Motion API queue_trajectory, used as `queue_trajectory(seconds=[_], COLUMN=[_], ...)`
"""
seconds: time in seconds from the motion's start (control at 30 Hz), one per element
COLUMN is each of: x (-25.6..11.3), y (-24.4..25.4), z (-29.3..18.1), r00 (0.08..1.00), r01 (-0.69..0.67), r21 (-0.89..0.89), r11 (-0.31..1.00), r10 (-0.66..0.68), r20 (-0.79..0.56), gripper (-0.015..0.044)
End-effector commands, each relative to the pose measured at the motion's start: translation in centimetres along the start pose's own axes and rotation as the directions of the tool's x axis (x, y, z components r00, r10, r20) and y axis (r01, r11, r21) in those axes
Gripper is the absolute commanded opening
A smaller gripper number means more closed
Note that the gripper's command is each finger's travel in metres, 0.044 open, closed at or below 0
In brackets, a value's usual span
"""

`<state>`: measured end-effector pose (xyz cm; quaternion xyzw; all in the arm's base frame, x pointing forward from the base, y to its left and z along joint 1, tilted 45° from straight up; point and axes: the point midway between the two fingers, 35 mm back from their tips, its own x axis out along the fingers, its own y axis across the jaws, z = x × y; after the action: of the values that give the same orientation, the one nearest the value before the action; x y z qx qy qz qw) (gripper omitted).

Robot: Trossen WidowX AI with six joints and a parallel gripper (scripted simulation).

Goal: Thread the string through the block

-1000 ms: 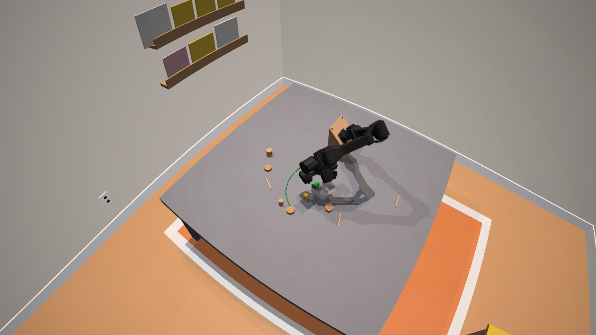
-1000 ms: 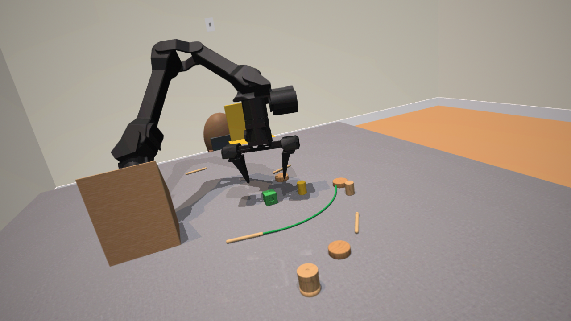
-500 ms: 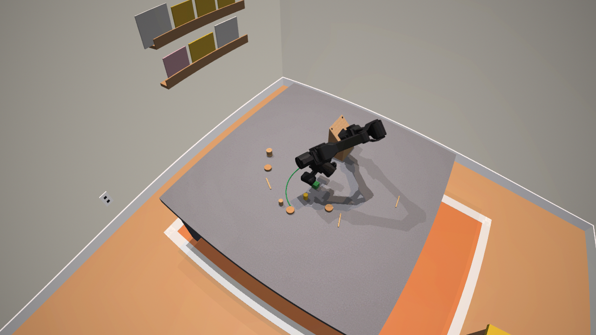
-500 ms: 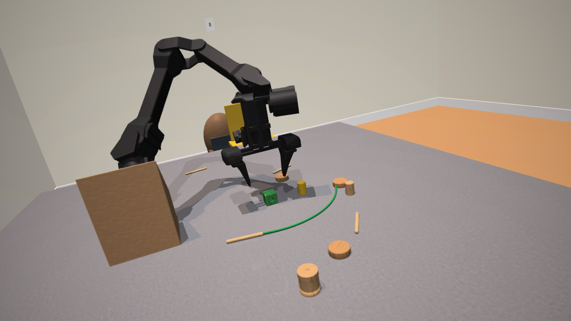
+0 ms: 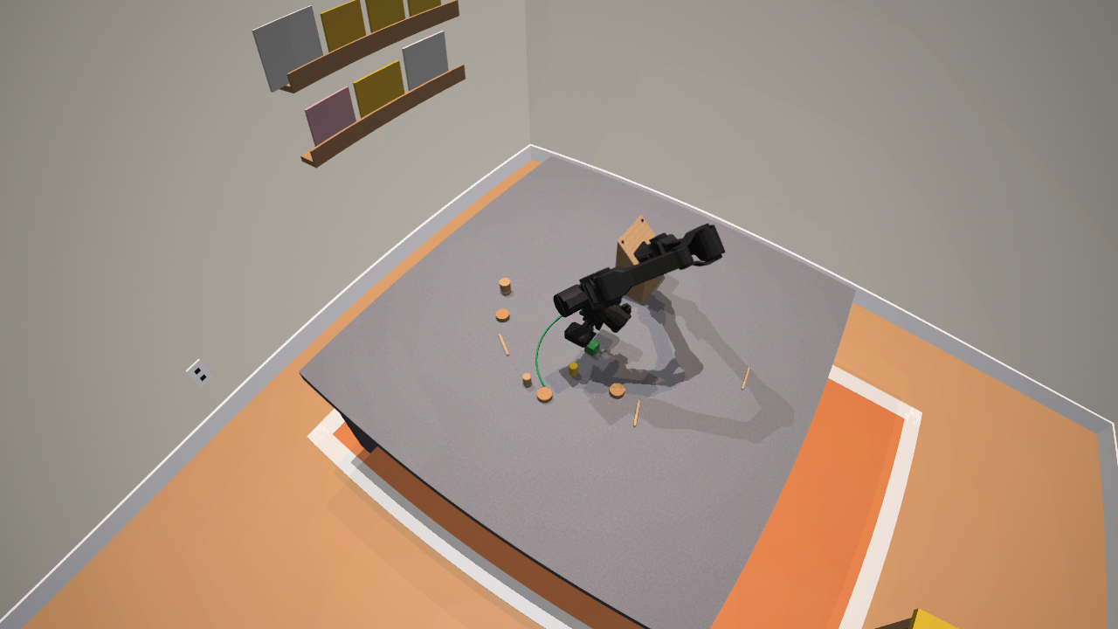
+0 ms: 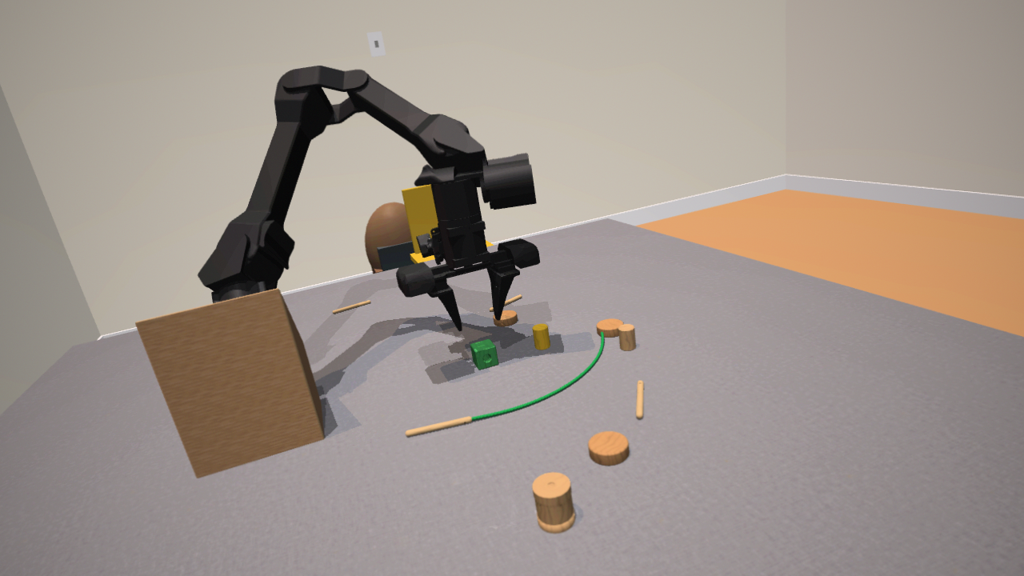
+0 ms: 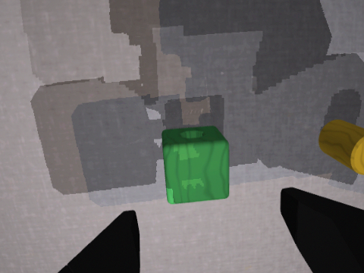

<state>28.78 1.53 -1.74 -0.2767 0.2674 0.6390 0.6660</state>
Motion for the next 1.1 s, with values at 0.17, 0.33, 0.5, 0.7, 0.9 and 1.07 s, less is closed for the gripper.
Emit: queue_trajectory(seconds=[0.17, 0.33, 0.5, 0.7, 0.9, 1.07], x=[0.0, 0.0, 0.0, 0.0, 0.0, 0.0], y=[0.0, 0.0, 0.0, 0.0, 0.0, 0.0], z=[0.0, 0.0, 0.0, 0.0, 0.0, 0.0], r00=[1.0, 1.0, 1.0, 1.0, 1.0, 1.0], r01=[0.0, 0.0, 0.0, 0.0, 0.0, 0.0], r21=[0.0, 0.0, 0.0, 0.0, 0.0, 0.0], r11=[1.0, 1.0, 1.0, 1.0, 1.0, 1.0], r10=[0.0, 0.0, 0.0, 0.0, 0.0, 0.0], r20=[0.0, 0.0, 0.0, 0.0, 0.0, 0.0], gripper=[0.0237, 0.0105, 0.0, 0.0, 0.0, 0.0])
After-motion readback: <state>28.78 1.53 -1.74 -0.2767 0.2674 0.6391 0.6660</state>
